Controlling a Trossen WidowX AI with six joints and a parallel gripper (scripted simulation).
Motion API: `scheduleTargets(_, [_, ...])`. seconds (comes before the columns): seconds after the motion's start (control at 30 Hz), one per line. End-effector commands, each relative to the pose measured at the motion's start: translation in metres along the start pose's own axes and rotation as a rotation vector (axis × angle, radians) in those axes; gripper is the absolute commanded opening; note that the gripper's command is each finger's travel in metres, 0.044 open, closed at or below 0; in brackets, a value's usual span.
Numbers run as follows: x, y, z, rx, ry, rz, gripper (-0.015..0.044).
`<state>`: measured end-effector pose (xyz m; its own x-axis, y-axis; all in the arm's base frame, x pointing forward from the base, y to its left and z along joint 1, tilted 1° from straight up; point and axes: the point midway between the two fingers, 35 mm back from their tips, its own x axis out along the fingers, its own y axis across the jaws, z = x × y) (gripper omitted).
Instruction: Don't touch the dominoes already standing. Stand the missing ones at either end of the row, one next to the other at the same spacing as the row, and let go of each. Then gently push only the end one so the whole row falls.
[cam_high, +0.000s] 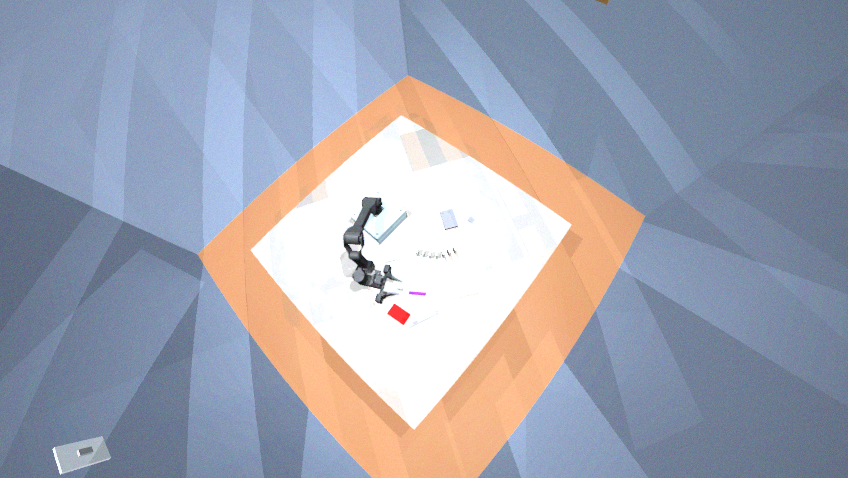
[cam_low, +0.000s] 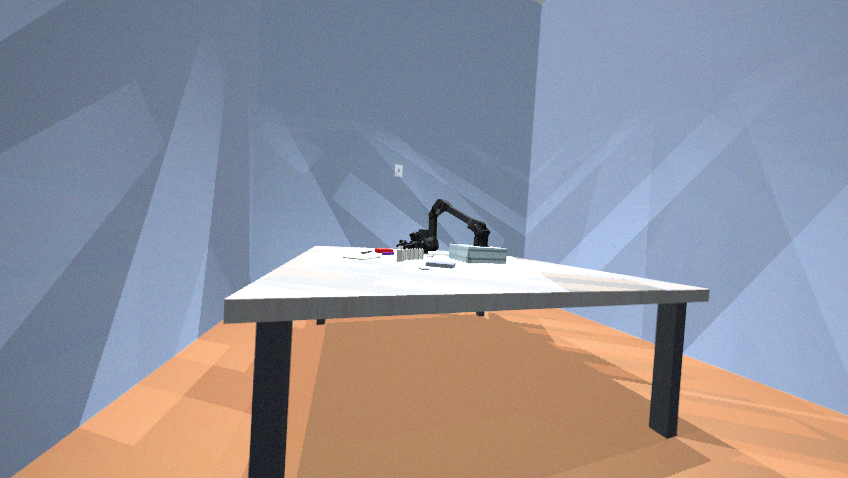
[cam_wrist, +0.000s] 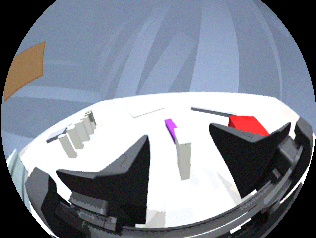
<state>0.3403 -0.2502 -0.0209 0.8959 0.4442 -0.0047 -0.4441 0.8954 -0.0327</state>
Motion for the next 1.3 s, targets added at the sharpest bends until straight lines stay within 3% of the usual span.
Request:
scheduleTargets(0.0, [0.0,-0.001,0.0,0.002,0.0,-0.004,0.0396])
scheduleTargets(0.07, [0.0,-0.001,0.002,0.002,0.0,-0.004,0.044])
scheduleTargets(0.23, [0.0,-0.001,0.048,0.0,0.0,0.0,0.044])
scheduleTargets(0.5, [0.0,-0.006,0.052,0.0,0.001,-0.019,0.044])
scheduleTargets(0.63, [0.007,-0.036,0.06,0.074,0.014,-0.114,0.044])
scheduleTargets(0.93, [0.047,-0.098,0.058,0.569,0.183,-0.395,0.044])
scheduleTargets(1.13, [0.067,-0.117,0.067,0.81,0.358,-0.64,0.044])
scheduleTargets(1.27, [0.071,-0.112,0.064,0.893,0.436,-0.7,0.044])
